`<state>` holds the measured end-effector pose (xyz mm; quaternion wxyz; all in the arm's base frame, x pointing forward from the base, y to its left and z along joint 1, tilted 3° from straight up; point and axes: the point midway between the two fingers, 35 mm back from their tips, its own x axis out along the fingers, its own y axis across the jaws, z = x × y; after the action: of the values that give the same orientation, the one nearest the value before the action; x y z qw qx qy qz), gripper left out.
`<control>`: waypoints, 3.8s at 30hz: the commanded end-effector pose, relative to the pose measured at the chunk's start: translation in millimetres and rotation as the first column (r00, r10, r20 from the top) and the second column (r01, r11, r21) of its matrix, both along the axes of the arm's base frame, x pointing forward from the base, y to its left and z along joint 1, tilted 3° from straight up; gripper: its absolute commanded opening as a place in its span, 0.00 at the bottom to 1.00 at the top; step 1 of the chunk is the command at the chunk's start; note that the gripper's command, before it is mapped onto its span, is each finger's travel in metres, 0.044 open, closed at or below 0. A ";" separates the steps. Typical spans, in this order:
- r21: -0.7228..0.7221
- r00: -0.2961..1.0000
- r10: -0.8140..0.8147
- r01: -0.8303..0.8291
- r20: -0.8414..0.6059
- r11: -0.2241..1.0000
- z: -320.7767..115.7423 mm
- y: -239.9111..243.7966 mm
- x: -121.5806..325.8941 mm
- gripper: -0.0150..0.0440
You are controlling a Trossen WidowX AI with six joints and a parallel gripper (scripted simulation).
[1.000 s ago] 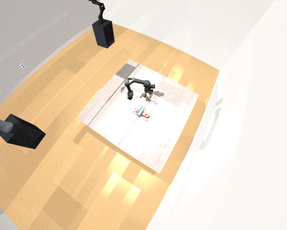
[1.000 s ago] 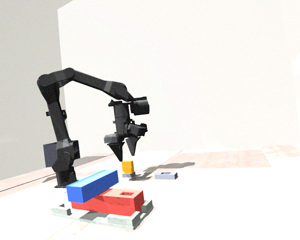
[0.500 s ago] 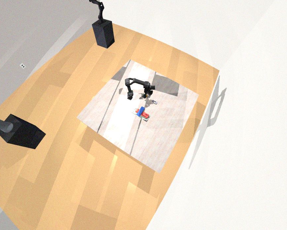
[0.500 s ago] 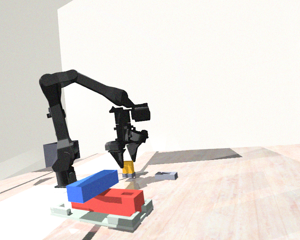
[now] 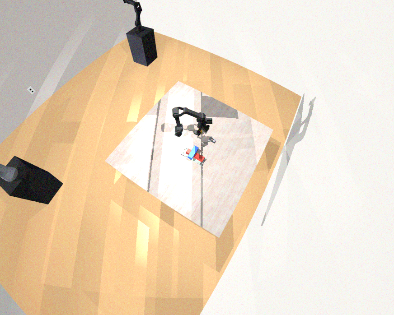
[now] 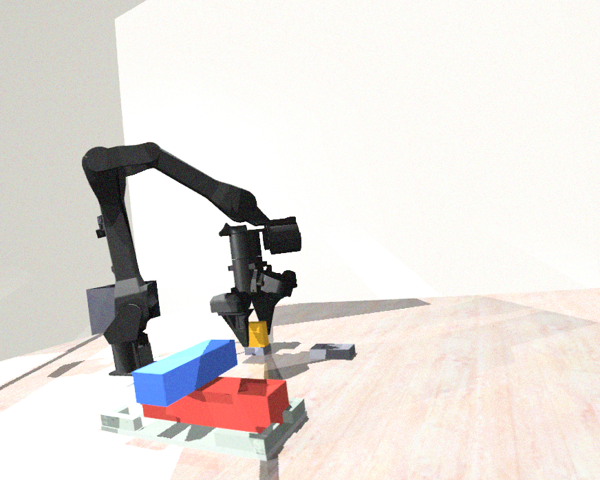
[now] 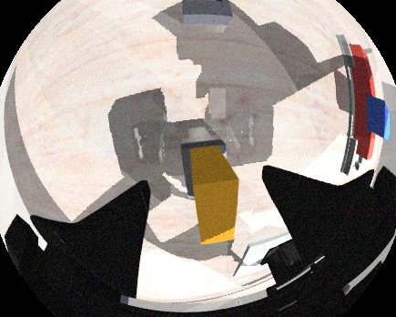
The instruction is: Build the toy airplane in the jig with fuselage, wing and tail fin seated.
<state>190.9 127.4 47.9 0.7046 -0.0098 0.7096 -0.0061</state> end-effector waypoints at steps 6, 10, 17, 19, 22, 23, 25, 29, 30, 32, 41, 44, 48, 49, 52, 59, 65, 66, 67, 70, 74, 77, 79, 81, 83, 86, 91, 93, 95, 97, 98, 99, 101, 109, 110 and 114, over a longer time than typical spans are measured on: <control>0.001 1.000 -0.001 0.001 -0.003 1.000 -1.5 -0.2 -0.8 0.56; 0.001 1.000 -0.001 0.001 -0.003 1.000 -1.5 -0.2 -0.8 0.38; 0.001 1.000 -0.001 0.001 -0.003 1.000 -1.5 -0.2 -0.8 0.30; 0.001 1.000 -0.001 0.001 -0.003 1.000 -1.5 -0.2 -0.8 0.25; 0.011 1.000 -0.004 0.003 0.012 1.000 1.8 1.8 1.5 0.25; 0.017 1.000 -0.005 0.005 0.022 1.000 4.1 3.2 3.0 0.25; 0.030 0.999 -0.009 0.007 0.041 1.000 8.8 5.8 5.9 0.25; 0.054 0.997 -0.015 0.011 0.075 0.998 18.3 10.5 10.9 0.25; 0.053 0.997 -0.015 0.011 0.074 0.999 19.8 10.6 11.1 0.25; 0.050 0.997 -0.014 0.011 0.070 0.999 25.1 10.9 11.5 0.25; 0.038 0.999 -0.011 0.009 0.052 0.999 52.1 11.3 12.4 0.25; 0.033 0.999 -0.009 0.008 0.045 0.999 61.2 11.0 12.1 0.25; 0.028 0.999 -0.008 0.007 0.037 1.000 73.5 10.3 11.2 0.25; 0.026 0.999 -0.007 0.007 0.035 1.000 76.6 10.1 10.9 0.25; 0.022 1.000 -0.006 0.006 0.028 1.000 85.8 9.3 9.9 0.25; 0.012 1.000 -0.004 0.004 0.013 1.000 107.5 6.7 6.3 0.25; 0.003 1.000 -0.002 0.002 0.000 1.000 126.1 3.6 1.9 0.25; 0.002 1.000 -0.002 0.002 -0.002 1.000 128.6 3.1 1.3 0.25; 0.001 1.000 -0.001 0.001 -0.003 1.000 130.1 2.8 0.8 0.25; 0.001 1.000 -0.001 0.001 -0.003 1.000 130.6 2.4 1.4 0.25; 0.003 1.000 -0.002 0.002 -0.001 1.000 130.2 -0.2 6.9 0.25; 0.004 1.000 -0.004 0.004 0.002 1.000 129.7 -3.5 13.0 0.25; 0.005 1.000 -0.005 0.005 0.003 1.000 129.4 -5.8 17.2 0.25; 0.005 1.000 -0.006 0.006 0.004 1.000 129.1 -8.3 21.5 0.25; 0.005 1.000 -0.007 0.007 0.005 1.000 128.7 -10.9 25.7 0.25; 0.005 1.000 -0.009 0.009 0.007 1.000 128.1 -15.0 32.0 0.25; 0.004 1.000 -0.011 0.011 0.009 1.000 127.1 -22.3 42.1 0.25; 0.004 1.000 -0.012 0.012 0.009 1.000 126.7 -25.4 46.1 0.25; 0.004 1.000 -0.012 0.012 0.009 1.000 126.2 -28.6 50.0 0.25; 0.003 1.000 -0.013 0.013 0.010 1.000 125.8 -31.9 53.8 0.25; 0.003 1.000 -0.013 0.013 0.010 1.000 125.5 -33.6 55.8 0.25; 0.003 1.000 -0.013 0.013 0.010 1.000 125.3 -35.3 57.7 0.25; 0.003 1.000 -0.013 0.013 0.011 1.000 124.8 -38.9 61.5 0.25; 0.001 1.000 -0.014 0.014 0.014 1.000 122.5 -54.1 76.0 0.25; 0.001 1.000 -0.014 0.014 0.014 1.000 122.2 -55.9 77.6 0.25; 0.002 1.000 -0.012 0.012 0.015 1.000 120.9 -63.3 84.0 0.25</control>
<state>268.4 69.8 168.4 0.7069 -0.0037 0.7073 -0.0106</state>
